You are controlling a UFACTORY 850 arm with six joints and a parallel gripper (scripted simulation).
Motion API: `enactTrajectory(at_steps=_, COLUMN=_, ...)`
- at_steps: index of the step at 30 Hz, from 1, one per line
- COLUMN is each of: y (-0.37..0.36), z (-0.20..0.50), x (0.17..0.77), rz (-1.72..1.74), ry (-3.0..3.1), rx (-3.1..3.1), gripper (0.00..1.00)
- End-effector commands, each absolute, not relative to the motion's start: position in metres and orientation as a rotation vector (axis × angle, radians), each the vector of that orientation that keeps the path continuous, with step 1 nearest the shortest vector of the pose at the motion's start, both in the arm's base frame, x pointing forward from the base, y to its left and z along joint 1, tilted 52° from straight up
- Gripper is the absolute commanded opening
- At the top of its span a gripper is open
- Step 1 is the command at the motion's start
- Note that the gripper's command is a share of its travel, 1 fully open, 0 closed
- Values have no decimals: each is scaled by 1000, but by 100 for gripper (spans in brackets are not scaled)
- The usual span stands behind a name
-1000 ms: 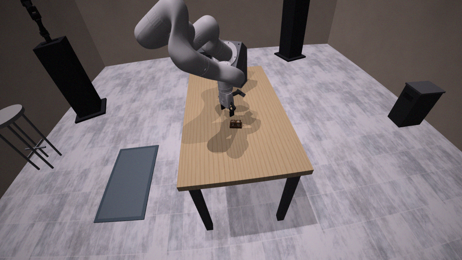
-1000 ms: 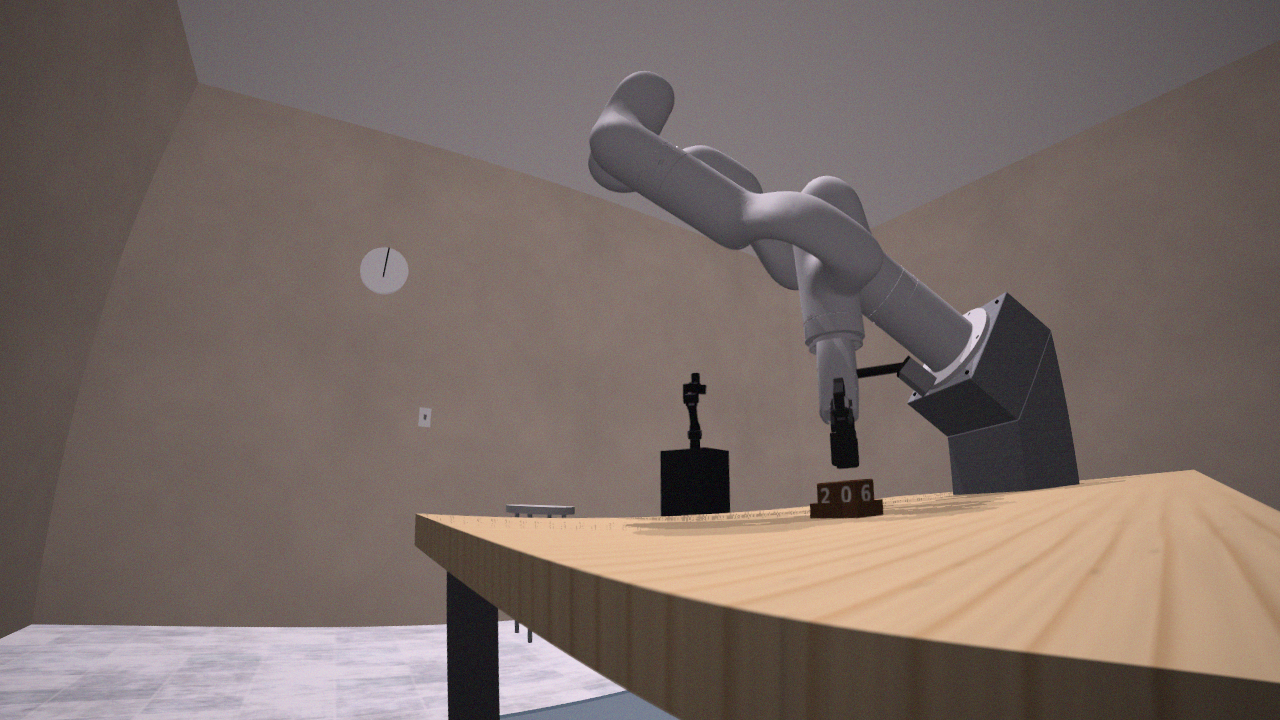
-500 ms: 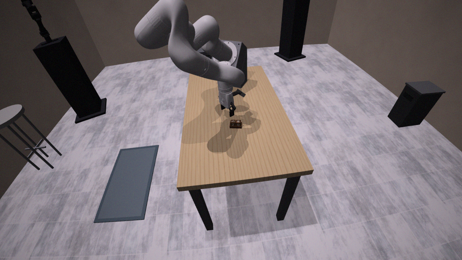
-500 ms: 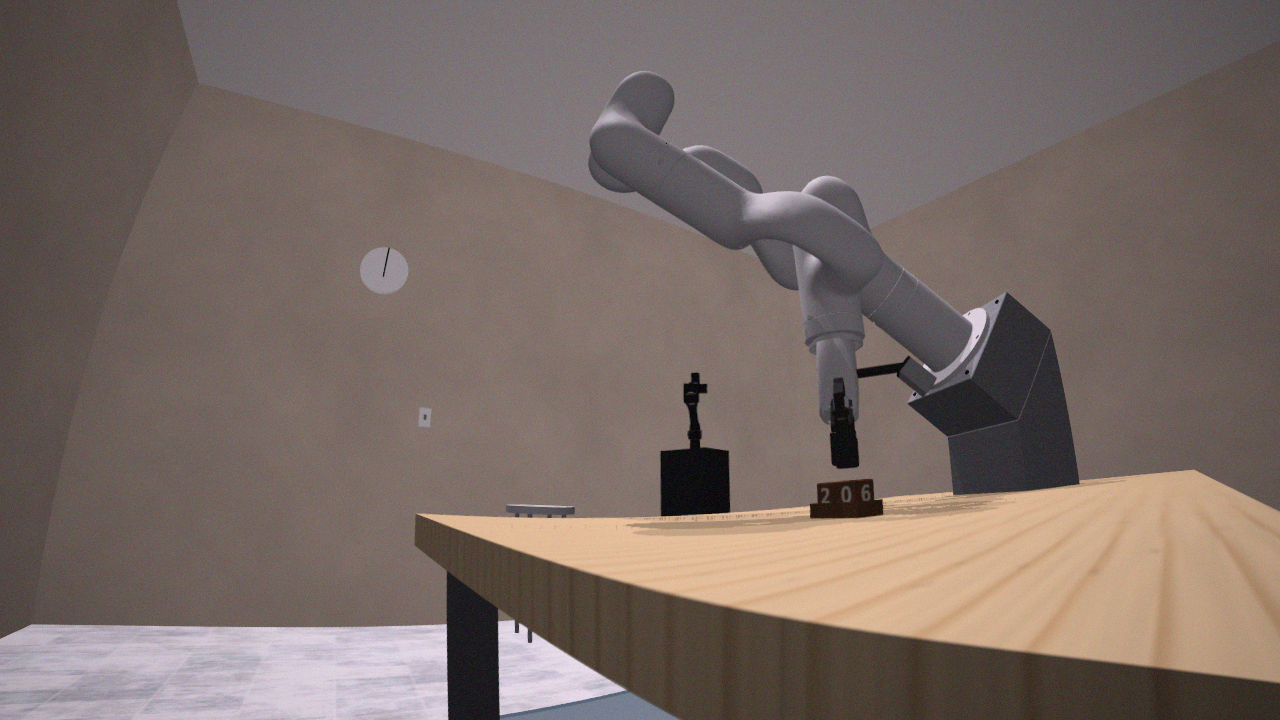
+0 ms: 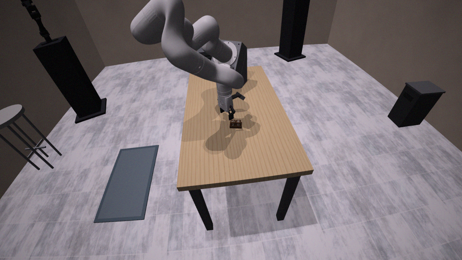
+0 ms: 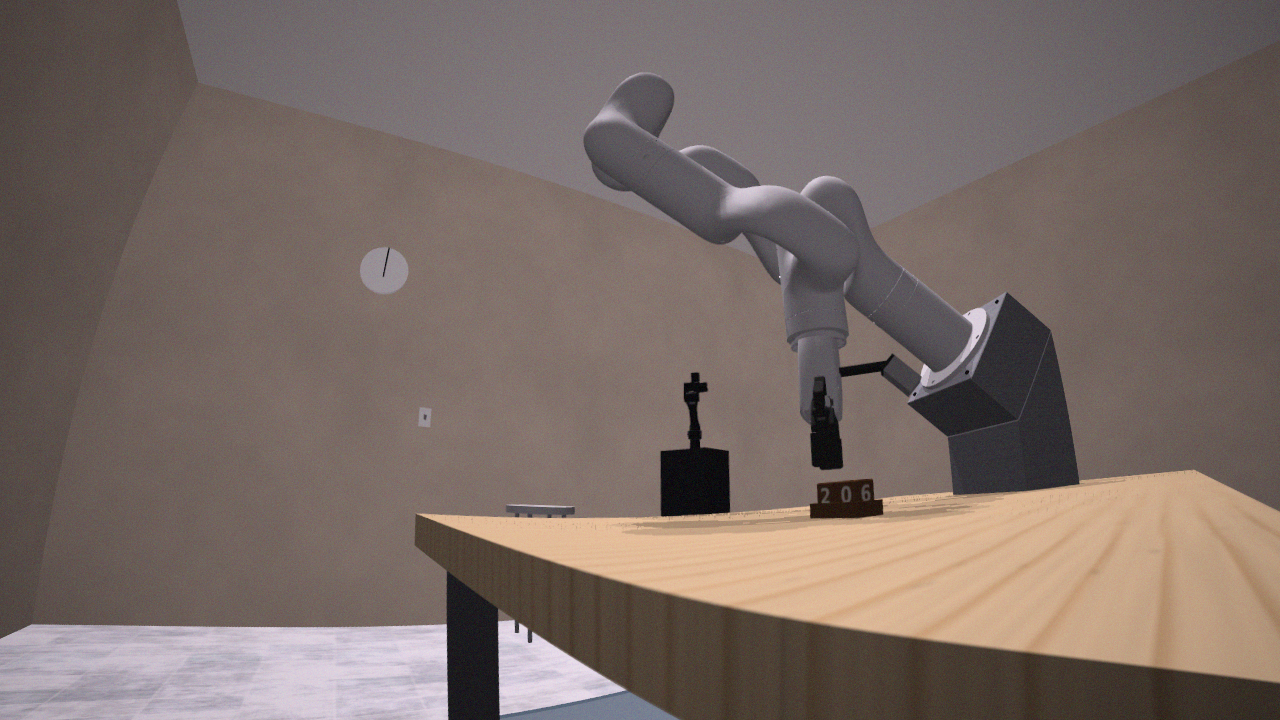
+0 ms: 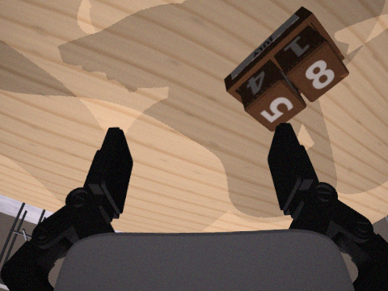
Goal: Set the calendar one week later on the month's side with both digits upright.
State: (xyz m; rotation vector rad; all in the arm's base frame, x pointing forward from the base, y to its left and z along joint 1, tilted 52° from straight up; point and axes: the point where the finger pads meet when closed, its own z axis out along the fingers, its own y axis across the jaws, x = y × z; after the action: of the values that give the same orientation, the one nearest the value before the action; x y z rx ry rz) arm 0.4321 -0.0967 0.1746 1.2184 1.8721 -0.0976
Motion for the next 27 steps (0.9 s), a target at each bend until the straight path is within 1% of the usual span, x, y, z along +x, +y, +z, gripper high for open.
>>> enactTrajectory(at_steps=1, y=-98, z=182, x=439, rz=-98, ry=1873, rx=1219, gripper=100)
enactTrajectory(at_steps=27, y=-106, z=233, x=485, rz=-98, ry=1873, rx=1219, gripper=100)
